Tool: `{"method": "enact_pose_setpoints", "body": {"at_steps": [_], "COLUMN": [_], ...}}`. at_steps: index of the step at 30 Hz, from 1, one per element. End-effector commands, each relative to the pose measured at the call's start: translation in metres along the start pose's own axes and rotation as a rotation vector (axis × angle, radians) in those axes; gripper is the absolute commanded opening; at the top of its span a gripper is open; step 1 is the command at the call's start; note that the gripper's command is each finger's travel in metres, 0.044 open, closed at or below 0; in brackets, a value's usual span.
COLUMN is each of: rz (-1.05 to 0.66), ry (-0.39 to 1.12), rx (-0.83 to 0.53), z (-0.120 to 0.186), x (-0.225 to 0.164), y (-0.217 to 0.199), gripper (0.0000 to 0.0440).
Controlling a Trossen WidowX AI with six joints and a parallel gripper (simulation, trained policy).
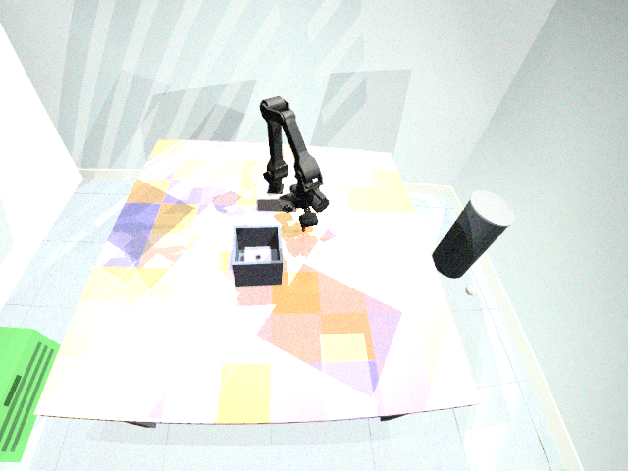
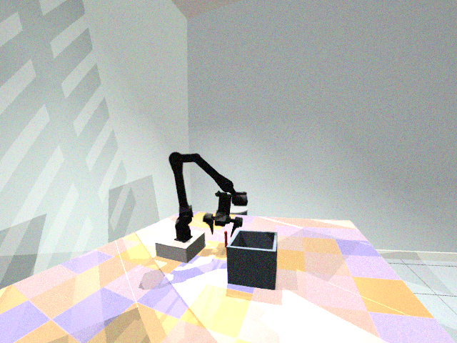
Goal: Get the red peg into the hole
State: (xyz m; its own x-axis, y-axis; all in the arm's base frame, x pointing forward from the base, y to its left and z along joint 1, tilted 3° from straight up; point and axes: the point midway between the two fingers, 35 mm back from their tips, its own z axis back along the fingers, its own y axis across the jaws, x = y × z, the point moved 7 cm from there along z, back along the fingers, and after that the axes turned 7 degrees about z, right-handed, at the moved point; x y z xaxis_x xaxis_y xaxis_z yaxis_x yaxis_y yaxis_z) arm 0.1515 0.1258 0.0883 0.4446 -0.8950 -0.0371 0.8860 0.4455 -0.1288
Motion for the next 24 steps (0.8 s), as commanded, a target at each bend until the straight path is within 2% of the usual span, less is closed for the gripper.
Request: {"method": "enact_pose_setpoints", "body": {"at_steps": [1,4,19,21,24], "rz": [-0.017,-0.025,0.016,0.026,0.016], "ry": [-0.016,-0.020,-0.002,0.003,0.016], "rx": [-0.002,0.002,0.032,0.038,0.056], "z": [-0.012,-0.019,-0.043,-0.044,-0.039], "x": [0.001,0.000,-0.008,-0.009,-0.011], "y": [0.000,0.003,0.020,0.022,0.024], "gripper": [0.0427,0.0395,0.0041,0.0004,0.0001]}}
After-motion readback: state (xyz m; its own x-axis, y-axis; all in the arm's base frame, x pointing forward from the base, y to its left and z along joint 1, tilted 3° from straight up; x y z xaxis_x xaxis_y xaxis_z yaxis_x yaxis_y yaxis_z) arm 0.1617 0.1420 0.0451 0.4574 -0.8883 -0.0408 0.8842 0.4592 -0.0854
